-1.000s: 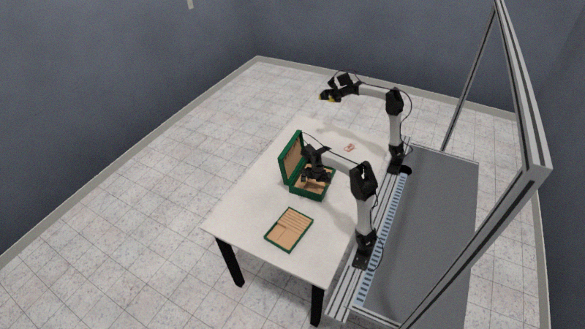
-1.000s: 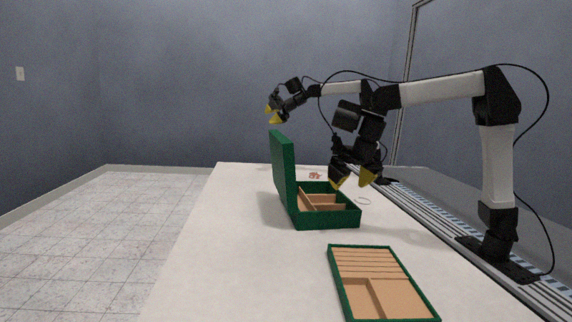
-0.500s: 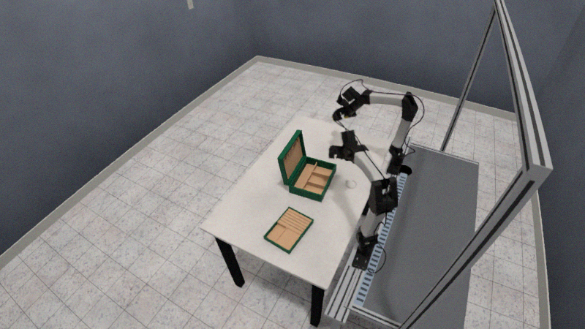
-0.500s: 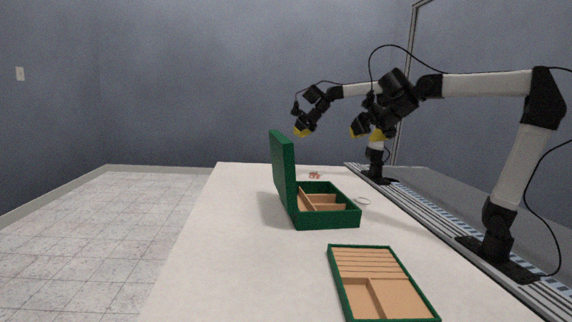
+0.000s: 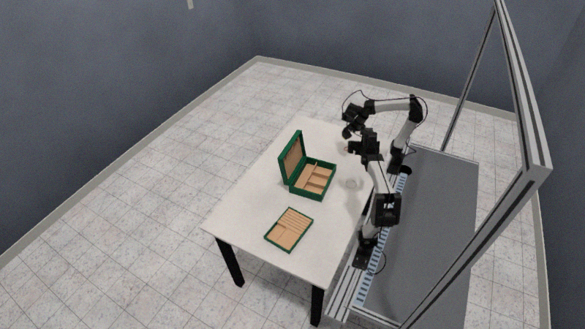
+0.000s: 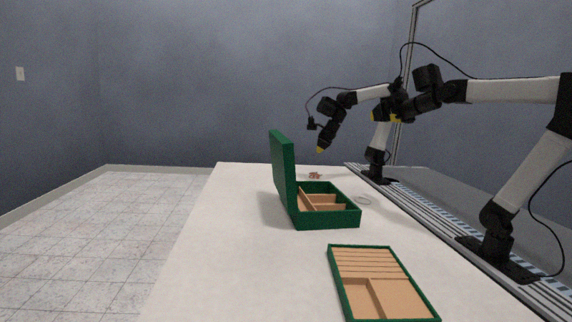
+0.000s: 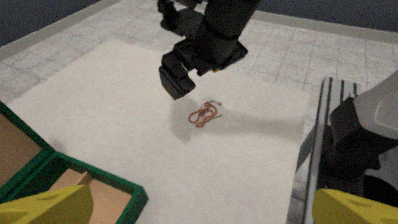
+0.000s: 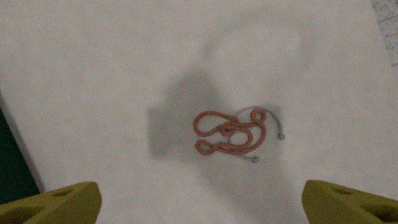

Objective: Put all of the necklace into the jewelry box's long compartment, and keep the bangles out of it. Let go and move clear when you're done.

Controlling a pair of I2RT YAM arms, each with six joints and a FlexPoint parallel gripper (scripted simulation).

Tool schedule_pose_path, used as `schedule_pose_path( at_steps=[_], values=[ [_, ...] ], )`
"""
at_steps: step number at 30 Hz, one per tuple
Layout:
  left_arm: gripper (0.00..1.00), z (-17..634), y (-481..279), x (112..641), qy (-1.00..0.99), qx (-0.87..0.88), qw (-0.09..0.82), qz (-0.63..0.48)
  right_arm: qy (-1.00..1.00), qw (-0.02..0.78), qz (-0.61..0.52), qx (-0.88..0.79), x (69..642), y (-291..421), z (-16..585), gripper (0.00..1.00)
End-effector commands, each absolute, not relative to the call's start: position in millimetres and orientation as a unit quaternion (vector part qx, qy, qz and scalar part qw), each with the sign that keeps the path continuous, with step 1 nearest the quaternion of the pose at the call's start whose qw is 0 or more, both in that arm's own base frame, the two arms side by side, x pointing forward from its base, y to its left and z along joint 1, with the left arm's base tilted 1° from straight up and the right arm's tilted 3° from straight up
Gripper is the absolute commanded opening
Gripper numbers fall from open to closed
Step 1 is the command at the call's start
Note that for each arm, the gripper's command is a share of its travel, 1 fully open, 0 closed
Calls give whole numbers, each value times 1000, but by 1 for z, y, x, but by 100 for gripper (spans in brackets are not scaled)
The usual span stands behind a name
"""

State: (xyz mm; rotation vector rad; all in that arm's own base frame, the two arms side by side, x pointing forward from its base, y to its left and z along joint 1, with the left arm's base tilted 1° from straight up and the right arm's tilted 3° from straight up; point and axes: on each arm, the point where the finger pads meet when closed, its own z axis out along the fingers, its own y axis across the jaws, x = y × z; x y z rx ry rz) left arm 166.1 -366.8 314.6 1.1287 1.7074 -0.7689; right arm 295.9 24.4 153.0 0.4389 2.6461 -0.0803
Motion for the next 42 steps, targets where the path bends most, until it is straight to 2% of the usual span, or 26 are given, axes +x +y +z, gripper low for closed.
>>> schedule_pose_path(
  at_steps=[1, 2, 9, 11, 14, 26, 28, 42],
  values=[
    [100, 331, -365, 166, 685, 440, 483, -322, 967, 238, -31, 84, 295, 30, 156, 100],
    [100, 332, -365, 166, 684, 442, 482, -324, 970, 235, -30, 54, 297, 31, 153, 100],
    [100, 336, -365, 166, 682, 441, 485, -325, 969, 209, -33, -124, 303, 29, 133, 22],
    [100, 336, -365, 166, 682, 441, 485, -325, 969, 209, -33, -124, 303, 29, 133, 22],
    [100, 336, -365, 166, 682, 440, 485, -325, 957, 199, -34, -210, 306, 27, 126, 21],
    [100, 272, -368, 179, 726, 442, 444, -285, 882, 140, -34, -448, 313, 19, 101, 21],
    [100, 272, -368, 179, 726, 442, 444, -285, 882, 140, -34, -448, 313, 19, 101, 21],
    [100, 234, -375, 187, 734, 440, 439, -276, 666, 44, -29, -744, 326, 9, 62, 21]
  ],
)
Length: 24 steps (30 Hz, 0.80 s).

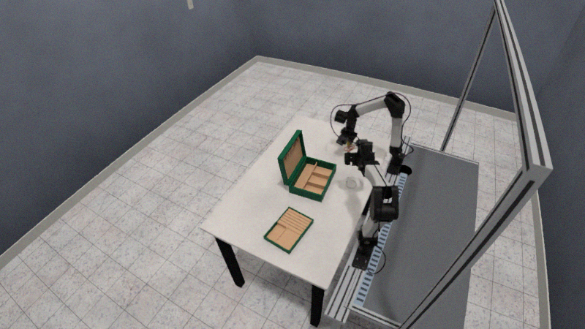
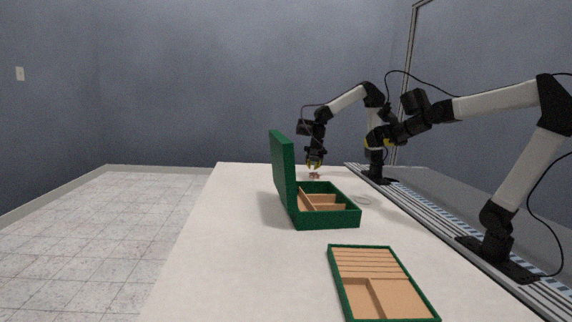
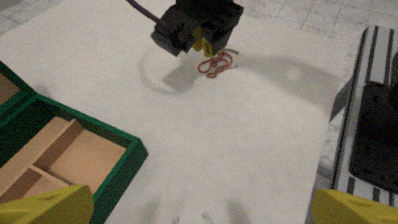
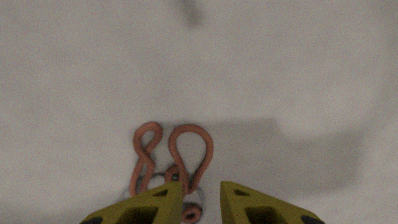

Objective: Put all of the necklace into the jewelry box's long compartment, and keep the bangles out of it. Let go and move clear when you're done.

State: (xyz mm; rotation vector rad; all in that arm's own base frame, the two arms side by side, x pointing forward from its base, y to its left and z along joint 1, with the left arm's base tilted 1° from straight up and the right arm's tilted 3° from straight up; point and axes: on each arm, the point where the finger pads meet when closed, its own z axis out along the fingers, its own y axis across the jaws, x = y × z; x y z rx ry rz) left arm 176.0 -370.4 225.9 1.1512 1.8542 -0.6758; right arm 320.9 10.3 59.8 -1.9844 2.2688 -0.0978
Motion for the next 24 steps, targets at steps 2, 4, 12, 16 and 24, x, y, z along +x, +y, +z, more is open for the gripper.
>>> schedule_pose_path(
  at_steps=[2, 4, 12, 16, 24],
  values=[
    [100, 232, -375, 187, 733, 439, 439, -276, 653, 37, -30, -756, 328, 8, 60, 21],
    [100, 234, -376, 188, 732, 438, 442, -278, 641, 33, -29, -767, 329, 7, 58, 21],
    [100, 219, -379, 189, 729, 441, 443, -279, 587, 18, -31, -809, 340, 9, 46, 21],
    [100, 213, -381, 190, 728, 442, 443, -280, 594, 12, -14, -804, 332, 11, 33, 21],
    [100, 204, -382, 190, 726, 444, 444, -281, 594, 13, -15, -804, 332, 11, 22, 21]
  ],
)
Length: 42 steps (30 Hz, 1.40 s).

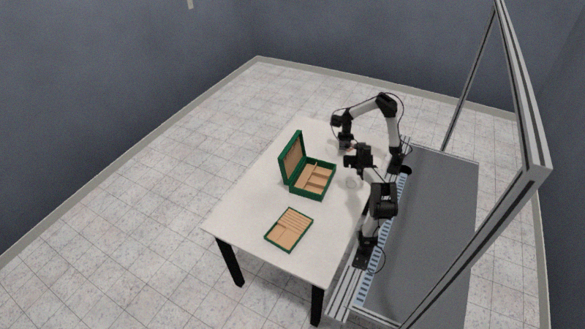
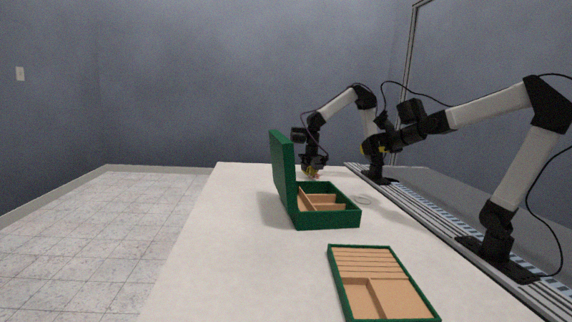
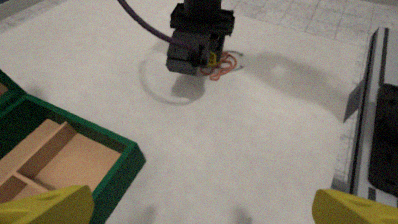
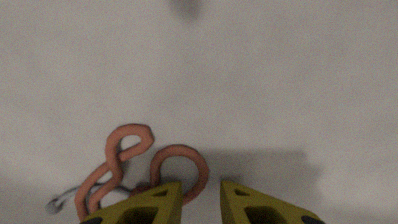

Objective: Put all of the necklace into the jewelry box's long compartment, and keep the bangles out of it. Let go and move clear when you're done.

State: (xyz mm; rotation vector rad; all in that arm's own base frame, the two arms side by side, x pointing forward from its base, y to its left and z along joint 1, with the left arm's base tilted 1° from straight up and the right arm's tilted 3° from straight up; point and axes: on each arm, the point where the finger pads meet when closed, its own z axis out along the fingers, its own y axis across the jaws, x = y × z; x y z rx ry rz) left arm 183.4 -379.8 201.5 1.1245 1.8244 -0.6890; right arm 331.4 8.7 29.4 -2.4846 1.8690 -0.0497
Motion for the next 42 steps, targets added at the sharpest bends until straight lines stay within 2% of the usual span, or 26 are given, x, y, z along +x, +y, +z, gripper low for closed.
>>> schedule_pose_path(
  at_steps=[1, 16, 17, 22, 30, 42],
  values=[
    [100, 202, -383, 190, 726, 445, 443, -281, 594, 13, -15, -804, 332, 11, 20, 21],
    [100, 189, -385, 192, 721, 444, 449, -286, 594, 11, -20, -804, 331, 9, 18, 21],
    [100, 187, -385, 192, 721, 445, 448, -286, 594, 11, -20, -804, 332, 9, 18, 14],
    [100, 182, -386, 192, 719, 444, 451, -288, 594, 13, -19, -804, 331, 10, 18, 0],
    [100, 177, -386, 193, 716, 443, 455, -290, 594, 13, -19, -804, 331, 10, 18, 0],
    [100, 245, -402, 201, 673, 418, 515, -328, 593, 24, -32, -804, 337, 9, 65, 0]
  ],
)
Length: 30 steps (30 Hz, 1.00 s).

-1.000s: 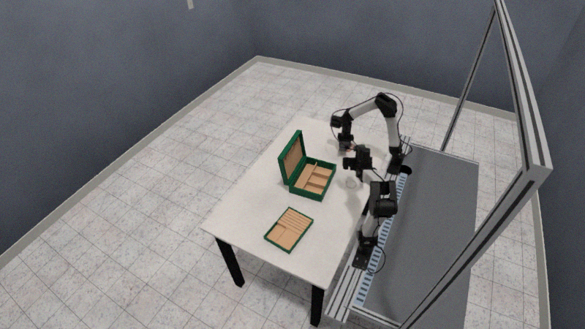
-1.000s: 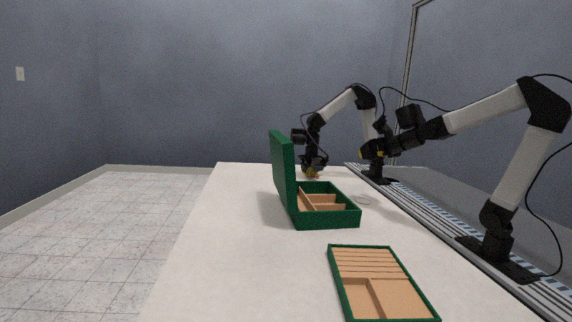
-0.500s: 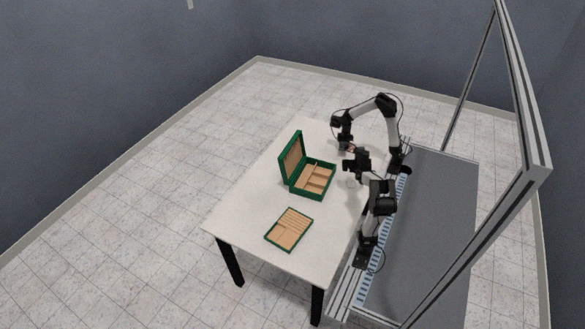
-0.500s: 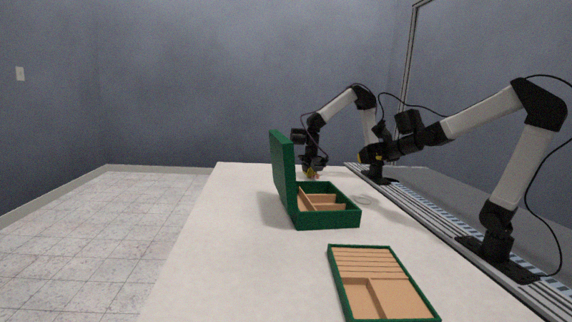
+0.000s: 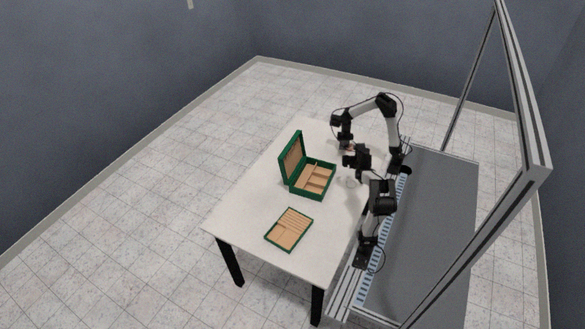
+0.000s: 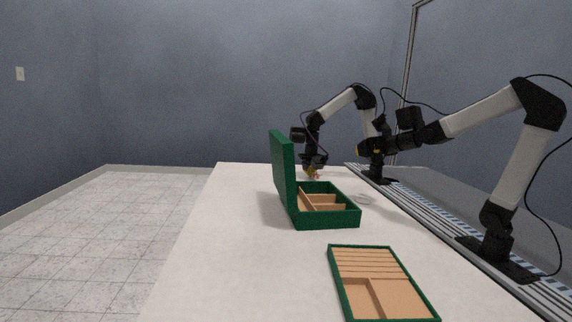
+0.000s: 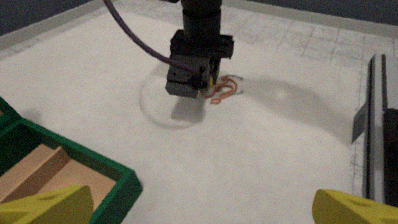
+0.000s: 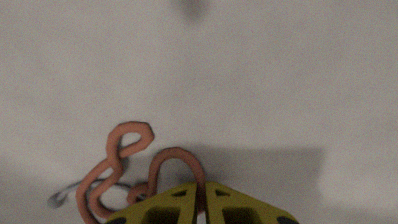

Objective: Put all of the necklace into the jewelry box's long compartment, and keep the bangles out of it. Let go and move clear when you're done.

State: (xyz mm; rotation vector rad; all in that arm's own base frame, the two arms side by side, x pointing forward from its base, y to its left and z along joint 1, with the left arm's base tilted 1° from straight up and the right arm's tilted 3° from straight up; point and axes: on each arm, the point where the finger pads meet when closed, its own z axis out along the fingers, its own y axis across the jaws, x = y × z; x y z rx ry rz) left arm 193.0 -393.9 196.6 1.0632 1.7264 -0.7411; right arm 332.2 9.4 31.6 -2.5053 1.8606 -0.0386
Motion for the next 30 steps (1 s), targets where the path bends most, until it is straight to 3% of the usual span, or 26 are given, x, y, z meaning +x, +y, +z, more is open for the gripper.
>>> schedule_pose_path(
  at_steps=[1, 30],
  values=[
    [100, 248, -402, 201, 672, 417, 516, -328, 593, 24, -32, -804, 336, 8, 70, 0],
    [100, 324, -408, 206, 648, 404, 545, -344, 594, 17, -24, -804, 327, 8, 187, 0]
  ],
)
